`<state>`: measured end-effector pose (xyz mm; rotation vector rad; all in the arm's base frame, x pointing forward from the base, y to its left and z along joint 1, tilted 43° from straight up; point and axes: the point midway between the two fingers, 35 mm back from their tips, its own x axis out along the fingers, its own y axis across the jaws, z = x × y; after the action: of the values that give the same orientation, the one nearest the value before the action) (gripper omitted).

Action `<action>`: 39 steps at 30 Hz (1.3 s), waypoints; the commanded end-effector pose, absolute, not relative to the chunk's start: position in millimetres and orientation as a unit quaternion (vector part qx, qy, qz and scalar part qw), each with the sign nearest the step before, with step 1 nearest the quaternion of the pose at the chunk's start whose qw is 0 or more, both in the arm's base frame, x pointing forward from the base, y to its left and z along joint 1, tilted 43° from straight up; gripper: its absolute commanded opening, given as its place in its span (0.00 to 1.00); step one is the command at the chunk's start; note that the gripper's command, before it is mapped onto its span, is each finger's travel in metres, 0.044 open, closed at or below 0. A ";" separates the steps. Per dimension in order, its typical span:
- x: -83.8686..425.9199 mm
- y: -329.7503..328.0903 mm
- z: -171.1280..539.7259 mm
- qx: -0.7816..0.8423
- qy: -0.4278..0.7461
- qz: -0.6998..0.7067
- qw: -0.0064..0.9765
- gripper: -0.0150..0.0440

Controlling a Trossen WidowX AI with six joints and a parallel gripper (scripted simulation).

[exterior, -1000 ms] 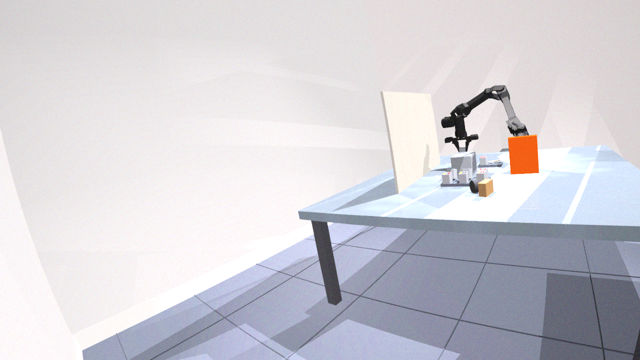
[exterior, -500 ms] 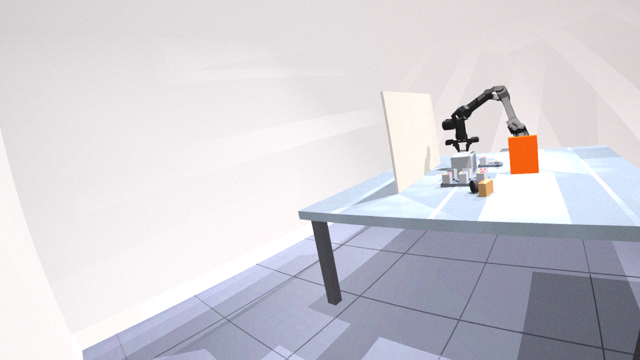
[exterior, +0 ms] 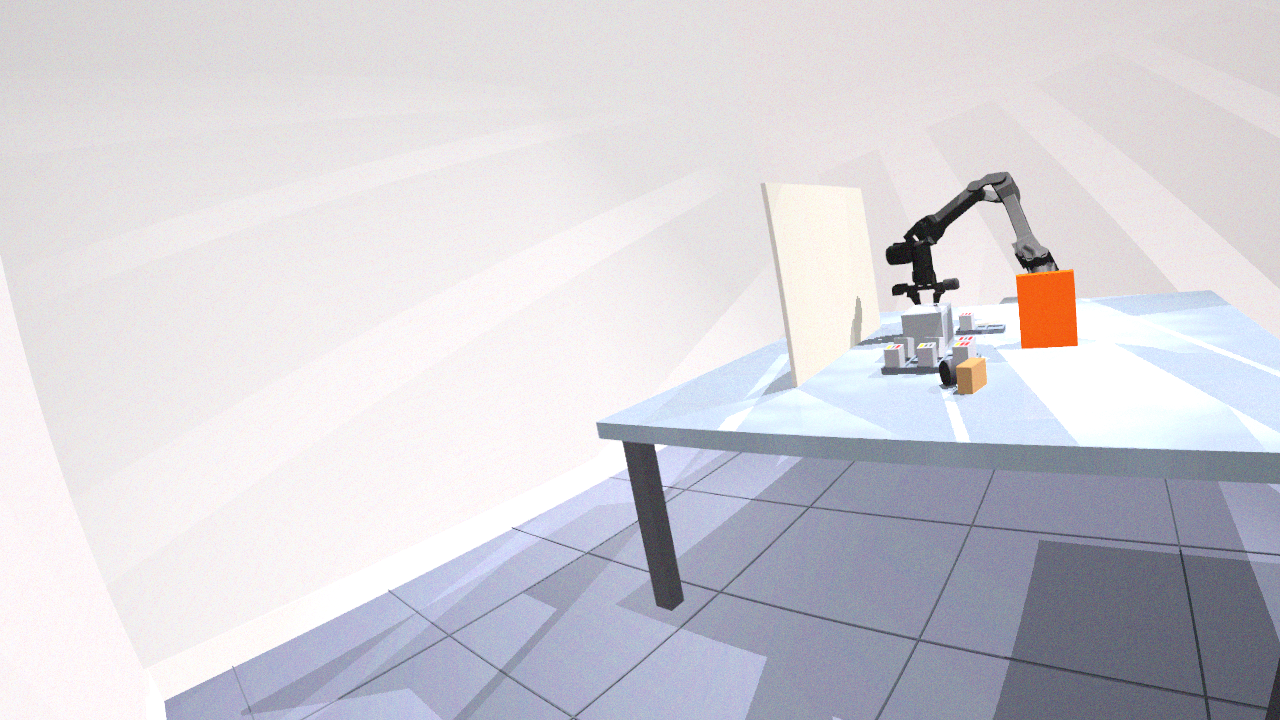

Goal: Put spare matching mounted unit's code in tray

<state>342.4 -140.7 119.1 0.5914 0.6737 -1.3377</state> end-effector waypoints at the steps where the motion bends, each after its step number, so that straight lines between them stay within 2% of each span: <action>1: 342.5 -142.6 115.6 0.264 0.304 -0.597 0.694 0.25; 24: 339.8 -158.0 101.0 0.261 0.302 -0.598 0.695 0.25; 39: 339.8 -156.9 103.6 0.263 0.300 -0.600 0.694 0.92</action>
<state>339.9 -156.9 103.3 0.5858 0.6699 -1.3382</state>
